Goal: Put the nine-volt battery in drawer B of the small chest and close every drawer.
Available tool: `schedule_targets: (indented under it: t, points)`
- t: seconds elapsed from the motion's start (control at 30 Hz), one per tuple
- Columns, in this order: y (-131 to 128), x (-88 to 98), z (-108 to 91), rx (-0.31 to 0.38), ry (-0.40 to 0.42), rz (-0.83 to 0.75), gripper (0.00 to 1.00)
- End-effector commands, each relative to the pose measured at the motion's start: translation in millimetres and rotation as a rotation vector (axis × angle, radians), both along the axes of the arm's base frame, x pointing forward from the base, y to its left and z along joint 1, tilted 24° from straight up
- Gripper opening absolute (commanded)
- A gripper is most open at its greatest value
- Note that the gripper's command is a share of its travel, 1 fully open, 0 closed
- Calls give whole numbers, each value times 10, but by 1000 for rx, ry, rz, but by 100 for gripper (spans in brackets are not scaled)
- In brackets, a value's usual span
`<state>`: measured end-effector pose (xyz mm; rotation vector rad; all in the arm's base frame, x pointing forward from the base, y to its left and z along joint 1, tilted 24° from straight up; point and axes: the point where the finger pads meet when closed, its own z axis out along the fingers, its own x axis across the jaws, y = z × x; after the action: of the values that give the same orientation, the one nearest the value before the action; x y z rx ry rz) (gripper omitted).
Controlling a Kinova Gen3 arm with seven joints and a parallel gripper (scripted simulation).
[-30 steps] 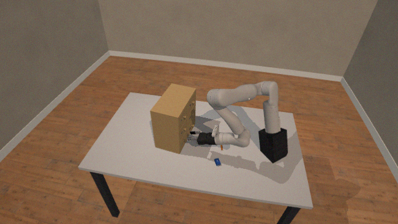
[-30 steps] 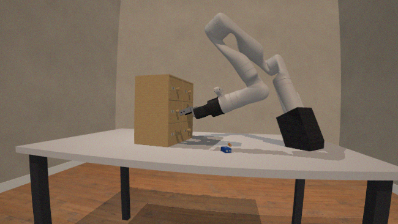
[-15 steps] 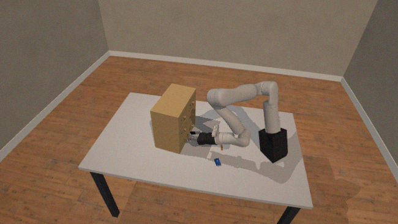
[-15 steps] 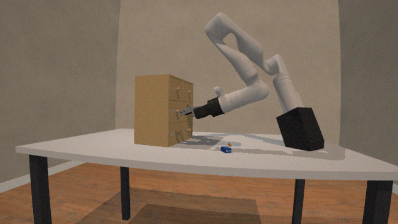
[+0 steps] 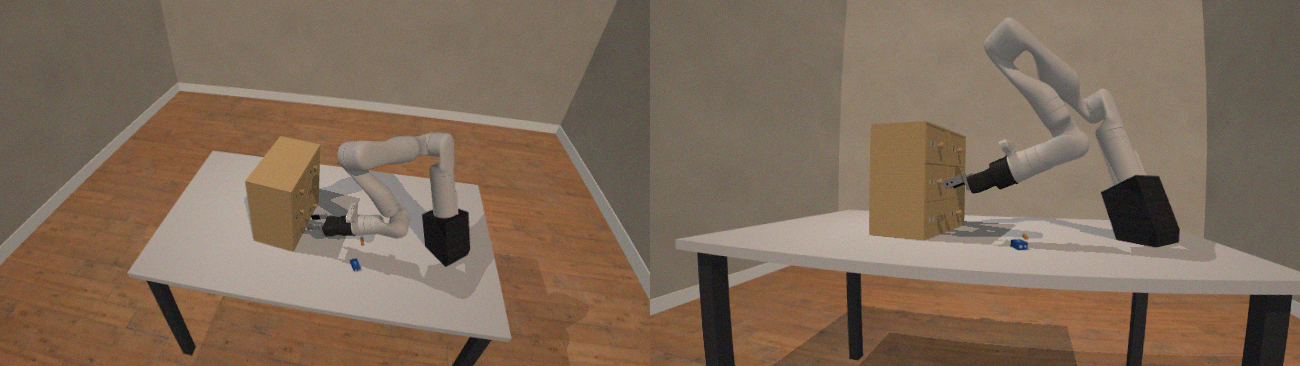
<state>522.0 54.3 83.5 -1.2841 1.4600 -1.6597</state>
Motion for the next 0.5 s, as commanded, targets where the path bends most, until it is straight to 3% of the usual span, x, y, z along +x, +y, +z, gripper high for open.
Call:
schedule_targets:
  t: [0.0, 0.47]
  points:
    - [18, 2, 42, 8, 2, -1, 100]
    - [49, -44, 82, 34, 63, -21, 100]
